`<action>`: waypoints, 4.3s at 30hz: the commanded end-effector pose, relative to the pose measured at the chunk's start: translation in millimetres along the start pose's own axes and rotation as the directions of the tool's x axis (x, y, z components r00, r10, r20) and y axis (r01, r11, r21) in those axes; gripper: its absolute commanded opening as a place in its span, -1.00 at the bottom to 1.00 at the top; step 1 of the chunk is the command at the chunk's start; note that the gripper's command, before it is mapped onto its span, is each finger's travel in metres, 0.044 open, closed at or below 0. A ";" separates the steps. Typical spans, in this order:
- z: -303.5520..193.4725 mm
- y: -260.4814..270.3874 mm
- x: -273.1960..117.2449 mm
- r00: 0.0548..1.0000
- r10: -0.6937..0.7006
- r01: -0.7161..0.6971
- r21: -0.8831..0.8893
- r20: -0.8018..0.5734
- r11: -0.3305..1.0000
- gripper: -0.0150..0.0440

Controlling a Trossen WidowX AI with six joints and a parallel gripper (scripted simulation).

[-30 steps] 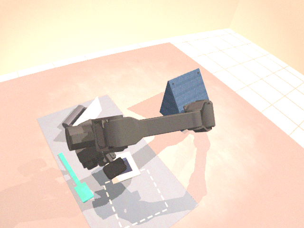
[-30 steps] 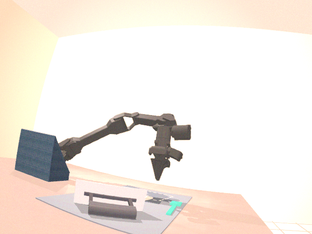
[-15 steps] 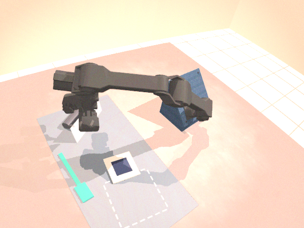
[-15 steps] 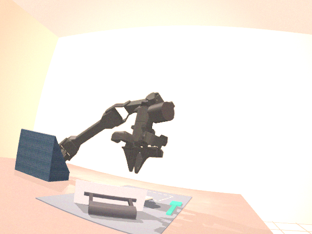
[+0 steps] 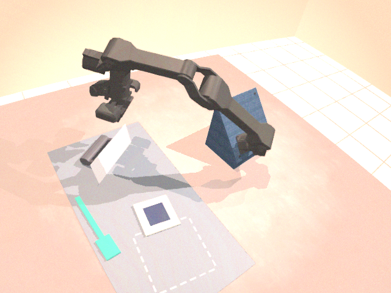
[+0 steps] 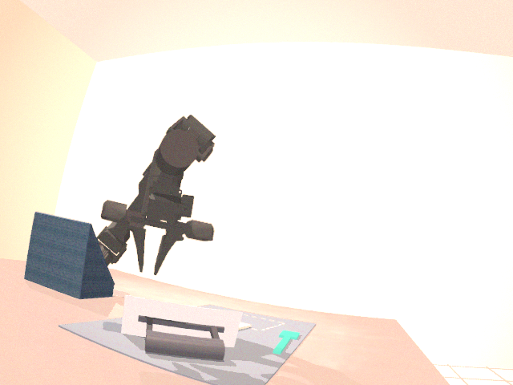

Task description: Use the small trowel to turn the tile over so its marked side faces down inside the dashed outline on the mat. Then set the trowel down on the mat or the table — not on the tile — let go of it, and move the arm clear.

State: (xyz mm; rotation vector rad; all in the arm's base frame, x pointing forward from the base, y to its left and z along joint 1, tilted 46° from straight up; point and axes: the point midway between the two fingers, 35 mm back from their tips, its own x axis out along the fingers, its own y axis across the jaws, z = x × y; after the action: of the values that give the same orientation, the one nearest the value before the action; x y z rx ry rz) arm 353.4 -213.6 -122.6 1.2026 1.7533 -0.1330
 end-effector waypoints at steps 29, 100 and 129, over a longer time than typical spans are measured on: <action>4.3 -11.4 29.4 0.999 0.018 -0.014 0.090 -0.046 0.996 -0.15; -7.1 -9.9 45.7 0.999 0.019 -0.014 0.092 -0.048 0.996 -0.15; -7.1 -9.9 45.7 0.999 0.019 -0.014 0.092 -0.048 0.996 -0.15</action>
State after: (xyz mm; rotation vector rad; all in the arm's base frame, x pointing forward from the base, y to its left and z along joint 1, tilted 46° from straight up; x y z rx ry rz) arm 338.9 -186.9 -157.1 1.2907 1.7919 -0.1793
